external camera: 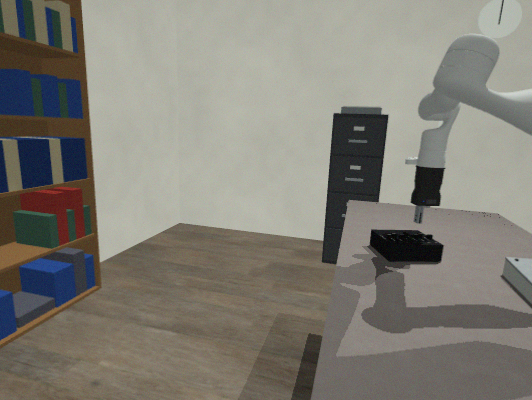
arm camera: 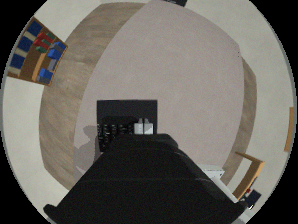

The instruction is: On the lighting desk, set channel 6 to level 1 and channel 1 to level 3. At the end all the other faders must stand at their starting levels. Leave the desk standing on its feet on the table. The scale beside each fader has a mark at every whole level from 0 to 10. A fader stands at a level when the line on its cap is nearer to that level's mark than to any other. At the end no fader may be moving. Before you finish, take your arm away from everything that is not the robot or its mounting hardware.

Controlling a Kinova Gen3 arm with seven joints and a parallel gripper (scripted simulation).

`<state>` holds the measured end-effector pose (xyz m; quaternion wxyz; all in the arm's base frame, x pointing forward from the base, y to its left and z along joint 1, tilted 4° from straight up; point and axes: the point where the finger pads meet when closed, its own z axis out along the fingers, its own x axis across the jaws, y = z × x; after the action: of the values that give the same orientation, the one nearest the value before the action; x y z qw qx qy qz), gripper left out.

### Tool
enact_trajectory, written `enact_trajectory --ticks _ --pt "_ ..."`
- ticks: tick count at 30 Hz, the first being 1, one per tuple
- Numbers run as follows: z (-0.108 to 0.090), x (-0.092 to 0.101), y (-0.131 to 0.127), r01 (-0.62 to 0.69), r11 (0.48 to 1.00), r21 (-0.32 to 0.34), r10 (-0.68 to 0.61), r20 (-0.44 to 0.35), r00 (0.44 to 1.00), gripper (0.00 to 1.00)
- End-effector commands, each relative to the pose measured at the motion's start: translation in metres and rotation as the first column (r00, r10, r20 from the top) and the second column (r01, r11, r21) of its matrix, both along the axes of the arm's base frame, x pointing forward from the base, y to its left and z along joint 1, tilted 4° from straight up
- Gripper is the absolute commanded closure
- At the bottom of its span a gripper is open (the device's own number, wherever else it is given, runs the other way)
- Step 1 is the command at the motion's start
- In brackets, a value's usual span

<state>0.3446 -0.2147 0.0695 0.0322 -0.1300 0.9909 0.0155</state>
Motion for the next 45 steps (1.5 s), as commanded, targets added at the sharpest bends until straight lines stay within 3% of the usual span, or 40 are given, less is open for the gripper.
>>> enact_trajectory --ticks 1,45 --pt "-0.001 0.000 0.000 0.000 1.000 0.000 0.000 0.000 1.000 1.00" --pt "-0.022 0.001 0.000 0.000 1.000 0.000 0.000 0.000 1.000 1.00"
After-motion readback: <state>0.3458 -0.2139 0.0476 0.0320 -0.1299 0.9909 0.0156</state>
